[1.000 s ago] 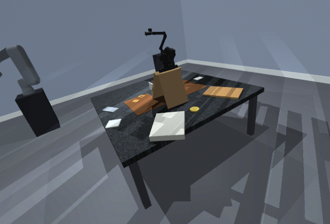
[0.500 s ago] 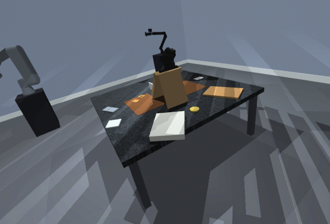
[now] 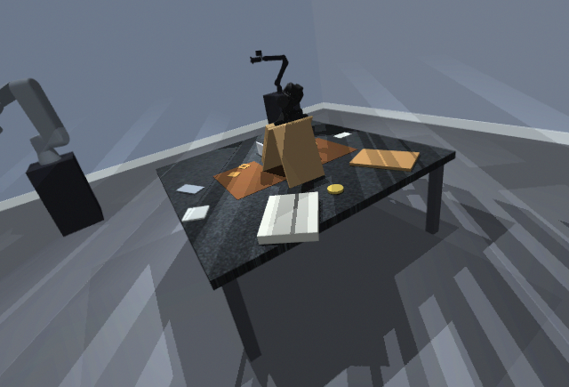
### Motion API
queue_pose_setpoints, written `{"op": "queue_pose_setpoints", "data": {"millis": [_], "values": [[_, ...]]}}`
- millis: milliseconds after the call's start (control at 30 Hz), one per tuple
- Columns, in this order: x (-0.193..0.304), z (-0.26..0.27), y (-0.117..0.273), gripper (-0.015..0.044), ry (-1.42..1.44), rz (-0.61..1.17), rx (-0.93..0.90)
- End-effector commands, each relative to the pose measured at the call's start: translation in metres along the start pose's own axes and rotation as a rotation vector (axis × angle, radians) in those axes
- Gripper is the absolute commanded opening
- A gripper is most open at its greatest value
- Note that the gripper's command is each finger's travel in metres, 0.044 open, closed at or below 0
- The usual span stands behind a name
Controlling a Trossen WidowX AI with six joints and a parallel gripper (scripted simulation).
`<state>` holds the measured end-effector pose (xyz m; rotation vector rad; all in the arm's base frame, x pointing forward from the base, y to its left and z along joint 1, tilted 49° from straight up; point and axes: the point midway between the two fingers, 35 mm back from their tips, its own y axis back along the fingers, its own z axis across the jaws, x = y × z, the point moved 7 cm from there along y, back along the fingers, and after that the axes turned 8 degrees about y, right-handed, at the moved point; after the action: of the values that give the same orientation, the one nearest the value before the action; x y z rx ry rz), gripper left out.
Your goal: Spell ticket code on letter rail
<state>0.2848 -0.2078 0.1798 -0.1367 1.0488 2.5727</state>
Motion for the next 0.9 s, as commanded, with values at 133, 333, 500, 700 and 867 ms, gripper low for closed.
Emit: {"op": "queue_pose_setpoints", "data": {"millis": [133, 333, 500, 700, 867], "values": [[-0.0033, 0.0000, -0.0034, 0.0000, -0.004, -0.003, -0.003], [-0.0052, -0.0002, -0.0057, 0.0000, -0.004, -0.003, -0.003], [-0.0068, -0.0004, -0.0075, 0.0000, -0.004, -0.003, -0.003], [-0.0070, -0.0008, -0.0080, 0.0000, -0.004, -0.003, -0.003], [-0.0055, -0.0029, -0.0070, 0.0000, -0.004, -0.003, -0.003]]}}
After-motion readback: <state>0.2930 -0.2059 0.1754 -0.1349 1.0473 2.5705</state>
